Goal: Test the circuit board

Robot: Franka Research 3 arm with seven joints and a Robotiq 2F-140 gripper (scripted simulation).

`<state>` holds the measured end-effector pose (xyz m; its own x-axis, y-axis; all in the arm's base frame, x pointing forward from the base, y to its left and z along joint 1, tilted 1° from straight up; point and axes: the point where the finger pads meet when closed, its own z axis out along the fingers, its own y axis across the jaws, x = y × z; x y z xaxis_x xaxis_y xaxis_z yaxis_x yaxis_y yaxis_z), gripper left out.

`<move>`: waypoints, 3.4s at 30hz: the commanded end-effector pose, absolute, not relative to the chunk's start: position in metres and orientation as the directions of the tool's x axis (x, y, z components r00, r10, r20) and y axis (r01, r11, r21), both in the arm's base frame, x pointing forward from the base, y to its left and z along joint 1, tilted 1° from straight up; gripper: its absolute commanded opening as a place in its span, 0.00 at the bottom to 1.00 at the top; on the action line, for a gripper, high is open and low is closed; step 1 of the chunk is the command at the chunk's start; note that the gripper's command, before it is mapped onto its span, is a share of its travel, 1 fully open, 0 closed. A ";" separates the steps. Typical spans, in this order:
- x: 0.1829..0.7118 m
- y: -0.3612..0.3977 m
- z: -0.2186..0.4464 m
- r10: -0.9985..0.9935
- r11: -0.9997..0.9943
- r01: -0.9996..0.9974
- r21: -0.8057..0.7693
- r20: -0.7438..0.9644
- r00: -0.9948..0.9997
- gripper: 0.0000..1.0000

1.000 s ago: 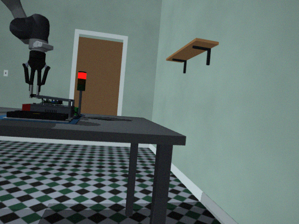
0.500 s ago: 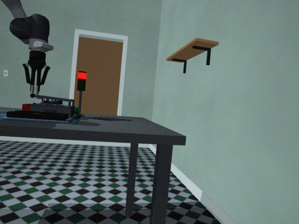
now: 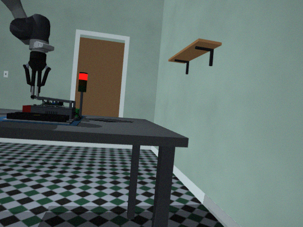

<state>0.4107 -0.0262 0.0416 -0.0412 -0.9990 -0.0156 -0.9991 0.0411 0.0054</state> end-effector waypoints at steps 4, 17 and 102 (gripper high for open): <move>0.410 -0.025 0.040 -0.999 0.035 -0.999 0.006 -0.016 -0.035 0.00; 0.410 -0.025 0.040 -0.999 0.035 -0.999 0.006 -0.016 -0.035 0.00; 0.425 -0.026 0.105 -0.999 0.035 -0.999 0.006 -0.016 -0.035 0.00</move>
